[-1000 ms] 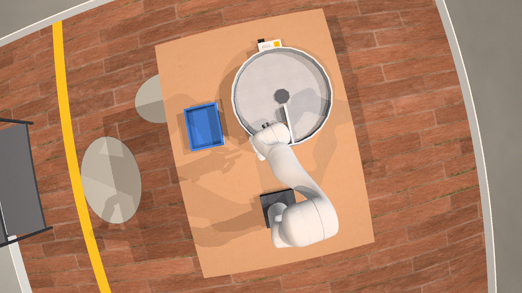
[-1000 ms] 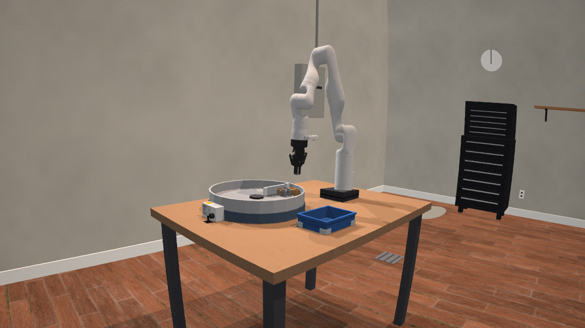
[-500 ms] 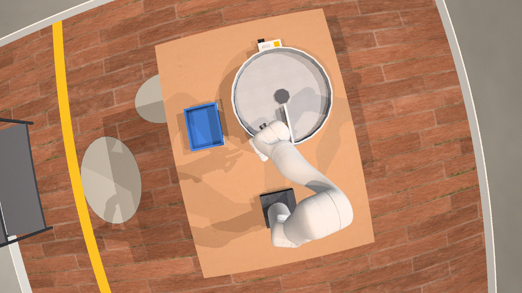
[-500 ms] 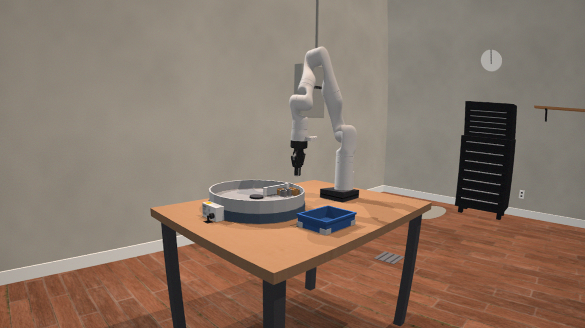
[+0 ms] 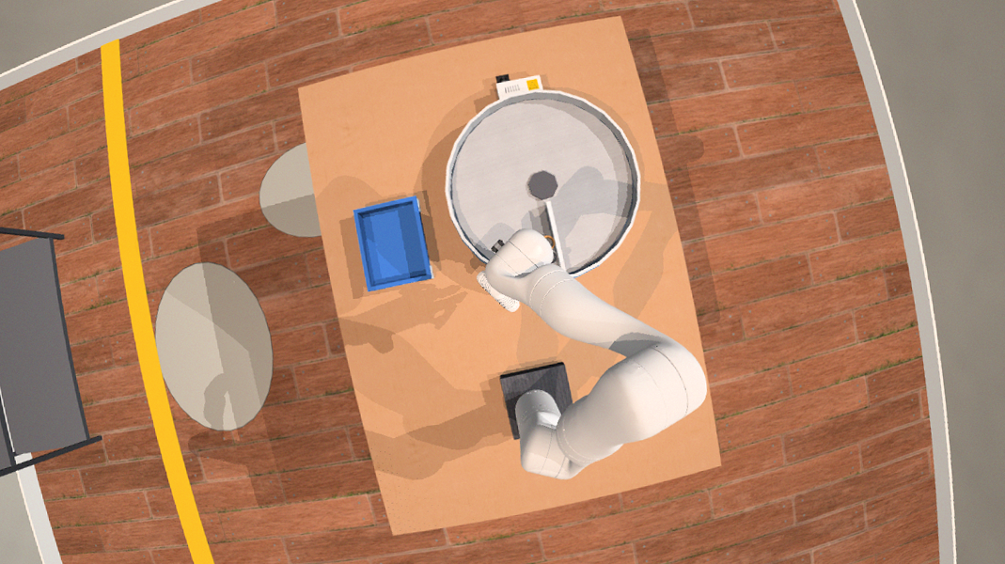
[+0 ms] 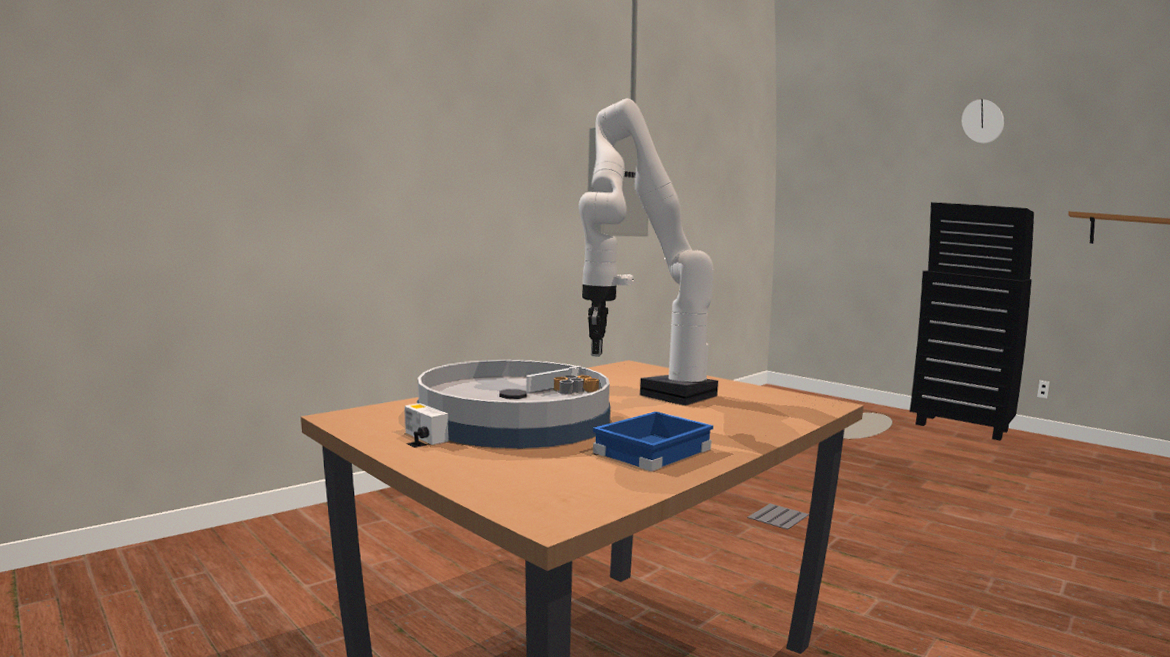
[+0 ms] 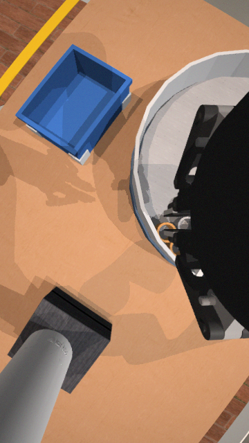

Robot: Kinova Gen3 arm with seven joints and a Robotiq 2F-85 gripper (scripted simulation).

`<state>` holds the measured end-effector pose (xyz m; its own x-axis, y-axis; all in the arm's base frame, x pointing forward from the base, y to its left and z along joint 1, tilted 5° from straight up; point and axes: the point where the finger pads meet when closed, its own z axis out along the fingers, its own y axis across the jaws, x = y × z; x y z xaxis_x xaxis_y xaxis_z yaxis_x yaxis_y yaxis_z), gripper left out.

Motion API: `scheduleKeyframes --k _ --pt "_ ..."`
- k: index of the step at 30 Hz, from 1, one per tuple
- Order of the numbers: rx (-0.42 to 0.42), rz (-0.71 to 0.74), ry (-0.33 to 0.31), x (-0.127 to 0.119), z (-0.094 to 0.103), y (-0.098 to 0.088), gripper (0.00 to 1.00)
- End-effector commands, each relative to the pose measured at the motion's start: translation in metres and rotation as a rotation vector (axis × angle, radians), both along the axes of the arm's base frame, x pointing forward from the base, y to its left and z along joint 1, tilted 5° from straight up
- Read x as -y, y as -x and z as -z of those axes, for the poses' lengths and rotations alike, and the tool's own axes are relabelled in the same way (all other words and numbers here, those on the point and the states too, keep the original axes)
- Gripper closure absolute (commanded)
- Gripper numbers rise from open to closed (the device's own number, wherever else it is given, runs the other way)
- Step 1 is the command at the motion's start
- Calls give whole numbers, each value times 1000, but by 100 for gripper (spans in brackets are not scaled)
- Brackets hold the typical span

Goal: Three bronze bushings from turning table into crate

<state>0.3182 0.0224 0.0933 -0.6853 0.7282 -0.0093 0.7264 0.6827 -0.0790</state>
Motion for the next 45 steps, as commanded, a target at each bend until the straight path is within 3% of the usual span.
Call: scheduleKeyframes --k 1,5,17,22,45 --pt "-1 -46 -2 -1 1 -1 85" --pt "-13 -232 -11 -6 7 -3 85" --pt "-13 -232 -11 -6 7 -3 85" --pt "-17 -184 -18 9 9 -4 85" --pt "-17 -185 -18 9 9 -4 86"
